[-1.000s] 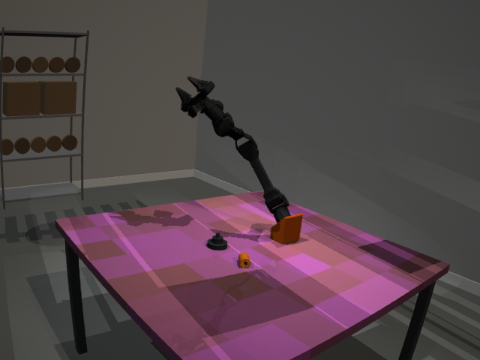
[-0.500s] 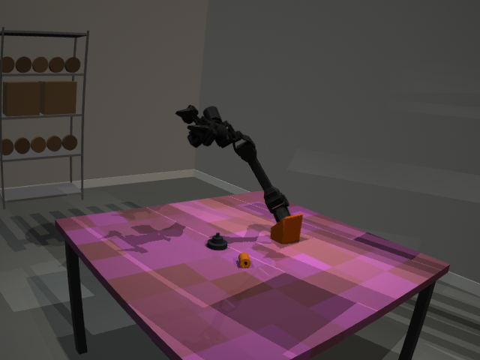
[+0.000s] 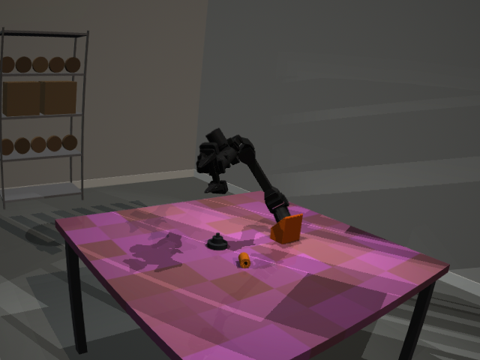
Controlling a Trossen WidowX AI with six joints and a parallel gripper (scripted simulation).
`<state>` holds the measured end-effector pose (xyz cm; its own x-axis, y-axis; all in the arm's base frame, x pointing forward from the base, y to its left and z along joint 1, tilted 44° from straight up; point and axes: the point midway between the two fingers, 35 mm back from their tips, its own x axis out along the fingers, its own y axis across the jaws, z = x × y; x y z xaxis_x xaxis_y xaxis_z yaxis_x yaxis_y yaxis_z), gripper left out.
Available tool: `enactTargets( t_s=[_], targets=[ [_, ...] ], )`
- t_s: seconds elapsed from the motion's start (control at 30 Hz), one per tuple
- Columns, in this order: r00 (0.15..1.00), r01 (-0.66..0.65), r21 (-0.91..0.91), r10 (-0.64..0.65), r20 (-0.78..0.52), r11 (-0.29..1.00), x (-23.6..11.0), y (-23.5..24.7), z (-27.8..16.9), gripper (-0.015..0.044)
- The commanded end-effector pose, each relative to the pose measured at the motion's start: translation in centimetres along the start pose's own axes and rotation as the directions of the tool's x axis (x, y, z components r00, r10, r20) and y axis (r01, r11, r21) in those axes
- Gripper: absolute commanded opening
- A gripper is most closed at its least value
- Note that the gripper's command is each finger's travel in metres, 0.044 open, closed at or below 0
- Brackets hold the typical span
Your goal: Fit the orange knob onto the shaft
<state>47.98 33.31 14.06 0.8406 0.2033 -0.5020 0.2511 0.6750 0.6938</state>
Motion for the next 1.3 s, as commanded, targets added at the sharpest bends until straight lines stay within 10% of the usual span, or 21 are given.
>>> enactTargets(
  t_s=[0.0, 0.33, 0.67, 1.27],
  targets=[
    [0.965, 0.224, -0.396, -0.26, -0.04, 0.891, 1.5, -7.1, -2.9, 0.044],
    [0.746, 0.234, -0.927, -0.665, -0.023, 0.294, 0.1, -19.1, -5.5, 0.044],
    [0.389, -0.339, -0.906, -0.915, 0.112, -0.255, -4.9, -28.5, -6.5, 0.044],
    [0.312, -0.481, -0.826, -0.938, 0.153, -0.295, -6.1, -29.7, -5.8, 0.044]
  ],
)
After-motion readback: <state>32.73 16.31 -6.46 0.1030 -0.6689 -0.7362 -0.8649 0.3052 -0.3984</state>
